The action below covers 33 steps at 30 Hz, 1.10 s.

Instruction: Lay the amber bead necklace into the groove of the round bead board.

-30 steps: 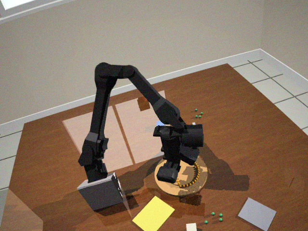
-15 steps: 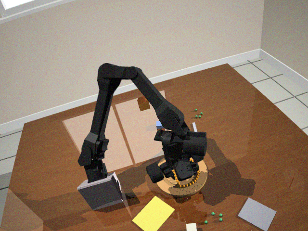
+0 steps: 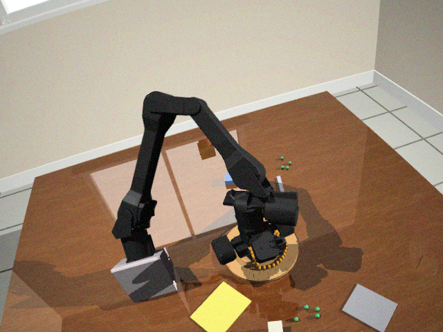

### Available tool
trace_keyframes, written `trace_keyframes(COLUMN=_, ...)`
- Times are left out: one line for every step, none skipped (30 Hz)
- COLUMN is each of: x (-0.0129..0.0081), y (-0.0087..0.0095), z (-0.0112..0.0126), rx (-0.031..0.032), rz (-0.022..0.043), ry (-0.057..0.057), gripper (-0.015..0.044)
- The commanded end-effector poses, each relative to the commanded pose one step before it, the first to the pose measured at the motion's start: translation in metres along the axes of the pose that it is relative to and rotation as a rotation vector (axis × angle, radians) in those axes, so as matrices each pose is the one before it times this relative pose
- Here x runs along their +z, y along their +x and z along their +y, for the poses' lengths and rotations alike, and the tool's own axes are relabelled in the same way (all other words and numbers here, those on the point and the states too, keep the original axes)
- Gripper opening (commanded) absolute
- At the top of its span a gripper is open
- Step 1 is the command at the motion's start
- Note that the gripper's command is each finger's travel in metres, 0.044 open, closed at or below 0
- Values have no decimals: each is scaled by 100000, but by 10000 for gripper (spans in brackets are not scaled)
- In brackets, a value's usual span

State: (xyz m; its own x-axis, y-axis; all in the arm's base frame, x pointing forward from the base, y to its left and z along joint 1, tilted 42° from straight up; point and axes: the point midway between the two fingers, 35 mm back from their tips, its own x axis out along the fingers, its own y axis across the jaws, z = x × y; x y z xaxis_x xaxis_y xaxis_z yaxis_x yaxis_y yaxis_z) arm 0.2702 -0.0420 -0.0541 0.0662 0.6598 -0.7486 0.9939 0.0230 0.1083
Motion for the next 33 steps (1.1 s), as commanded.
trace_keyframes(x=-2, y=370, z=37, rx=101, rz=43, ry=102, gripper=120)
trace_keyframes(x=-3, y=159, z=-6, rx=-33, rz=27, ry=42, gripper=120)
trace_keyframes(x=-4, y=162, z=-7, rx=-34, rz=29, ry=43, gripper=120)
trace_keyframes(x=-4, y=163, z=-8, rx=-35, rz=29, ry=43, gripper=120)
trace_keyframes(x=-5, y=162, z=-9, rx=-35, rz=30, ry=43, gripper=120)
trace_keyframes(x=-5, y=162, z=-10, rx=-35, rz=31, ry=43, gripper=120)
trace_keyframes(x=-6, y=162, z=-10, rx=-35, rz=31, ry=43, gripper=120)
trace_keyframes(x=-6, y=162, z=-11, rx=-36, rz=32, ry=43, gripper=120)
trace_keyframes(x=-7, y=161, z=-12, rx=-36, rz=33, ry=43, gripper=120)
trace_keyframes(x=-8, y=161, z=-13, rx=-36, rz=34, ry=43, gripper=120)
trace_keyframes(x=-8, y=161, z=-14, rx=-36, rz=34, ry=43, gripper=120)
trace_keyframes(x=-9, y=160, z=-14, rx=-37, rz=35, ry=43, gripper=120)
trace_keyframes(x=-9, y=160, z=-15, rx=-37, rz=36, ry=43, gripper=120)
trace_keyframes(x=-10, y=160, z=-16, rx=-37, rz=36, ry=43, gripper=120)
trace_keyframes(x=-10, y=160, z=-17, rx=-38, rz=37, ry=43, gripper=120)
trace_keyframes(x=-11, y=159, z=-18, rx=-38, rz=38, ry=43, gripper=120)
trace_keyframes(x=-11, y=159, z=-19, rx=-38, rz=38, ry=43, gripper=120)
trace_keyframes(x=-9, y=127, z=-15, rx=-31, rz=31, ry=34, gripper=120)
trace_keyframes(x=-6, y=77, z=-10, rx=-19, rz=19, ry=21, gripper=120)
trace_keyframes(x=-2, y=26, z=-3, rx=-6, rz=6, ry=7, gripper=120)
trace_keyframes(x=0, y=0, z=0, rx=0, rz=0, ry=0, gripper=120)
trace_keyframes(x=0, y=0, z=0, rx=0, rz=0, ry=0, gripper=120)
trace_keyframes(x=95, y=-272, z=81, rx=-62, rz=-583, ry=-467, gripper=94)
trace_keyframes(x=0, y=0, z=0, rx=0, rz=0, ry=0, gripper=67)
trace_keyframes(x=0, y=0, z=0, rx=0, rz=0, ry=0, gripper=41)
trace_keyframes(x=0, y=0, z=0, rx=0, rz=0, ry=0, gripper=15)
trace_keyframes(x=0, y=0, z=0, rx=0, rz=0, ry=0, gripper=0)
trace_keyframes(x=0, y=0, z=0, rx=0, rz=0, ry=0, gripper=0)
trace_keyframes(x=0, y=0, z=0, rx=0, rz=0, ry=0, gripper=0)
trace_keyframes(x=0, y=0, z=0, rx=0, rz=0, ry=0, gripper=0)
trace_keyframes(x=0, y=0, z=0, rx=0, rz=0, ry=0, gripper=0)
trace_keyframes(x=0, y=0, z=0, rx=0, rz=0, ry=0, gripper=0)
trace_keyframes(x=0, y=0, z=0, rx=0, rz=0, ry=0, gripper=0)
